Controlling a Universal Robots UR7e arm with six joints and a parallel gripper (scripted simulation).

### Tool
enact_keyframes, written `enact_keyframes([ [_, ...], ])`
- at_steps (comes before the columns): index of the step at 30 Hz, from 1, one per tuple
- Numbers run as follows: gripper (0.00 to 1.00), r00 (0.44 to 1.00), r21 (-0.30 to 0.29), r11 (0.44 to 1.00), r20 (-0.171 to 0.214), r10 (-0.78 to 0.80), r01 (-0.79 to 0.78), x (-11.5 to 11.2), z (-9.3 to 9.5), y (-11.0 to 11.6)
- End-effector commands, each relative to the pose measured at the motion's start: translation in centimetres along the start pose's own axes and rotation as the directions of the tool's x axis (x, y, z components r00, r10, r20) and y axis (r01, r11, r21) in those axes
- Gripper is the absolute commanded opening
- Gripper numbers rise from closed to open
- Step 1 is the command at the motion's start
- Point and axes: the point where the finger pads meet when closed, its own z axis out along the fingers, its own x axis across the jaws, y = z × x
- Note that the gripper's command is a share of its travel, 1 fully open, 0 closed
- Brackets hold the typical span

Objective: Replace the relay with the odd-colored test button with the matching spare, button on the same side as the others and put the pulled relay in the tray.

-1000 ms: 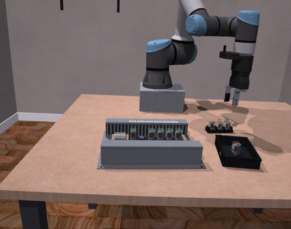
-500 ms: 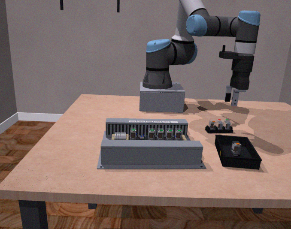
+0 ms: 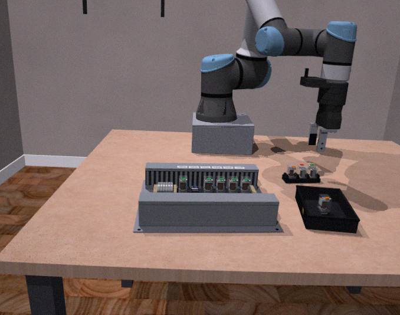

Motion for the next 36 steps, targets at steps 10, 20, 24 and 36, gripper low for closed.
enact_keyframes([
  [10, 1.00, 1.000, 0.000, 1.000, 0.001, 0.001, -0.001, -0.1, 1.3, 0.0],
  [20, 1.00, 1.000, 0.000, 1.000, 0.001, 0.001, -0.001, -0.1, 5.7, 0.0],
  [24, 1.00, 1.000, 0.000, 1.000, 0.001, 0.001, -0.001, -0.1, 5.7, 0.0],
  [36, 1.00, 1.000, 0.000, 1.000, 0.001, 0.001, -0.001, -0.1, 5.9, 0.0],
])
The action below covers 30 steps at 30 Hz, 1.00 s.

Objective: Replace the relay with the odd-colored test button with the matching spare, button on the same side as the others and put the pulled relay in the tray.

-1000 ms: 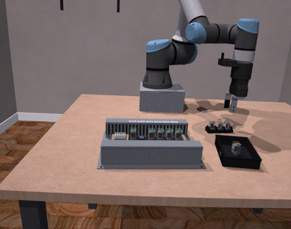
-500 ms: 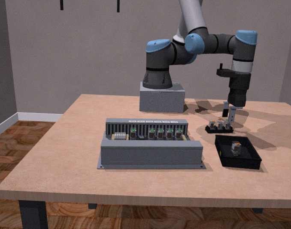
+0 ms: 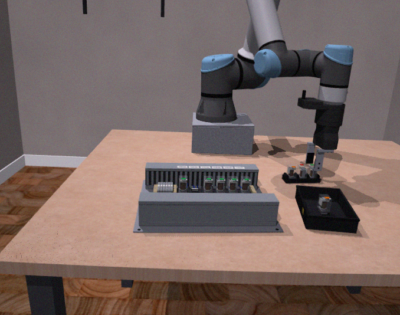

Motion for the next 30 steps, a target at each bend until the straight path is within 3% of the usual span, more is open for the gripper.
enact_keyframes([
  [1, 1.00, 1.000, -0.001, 1.000, 0.002, 0.000, 0.000, -0.06, 0.02, 0.02],
  [30, 1.00, 1.000, -0.001, 1.000, 0.002, 0.000, 0.000, -0.03, -0.81, 0.01],
])
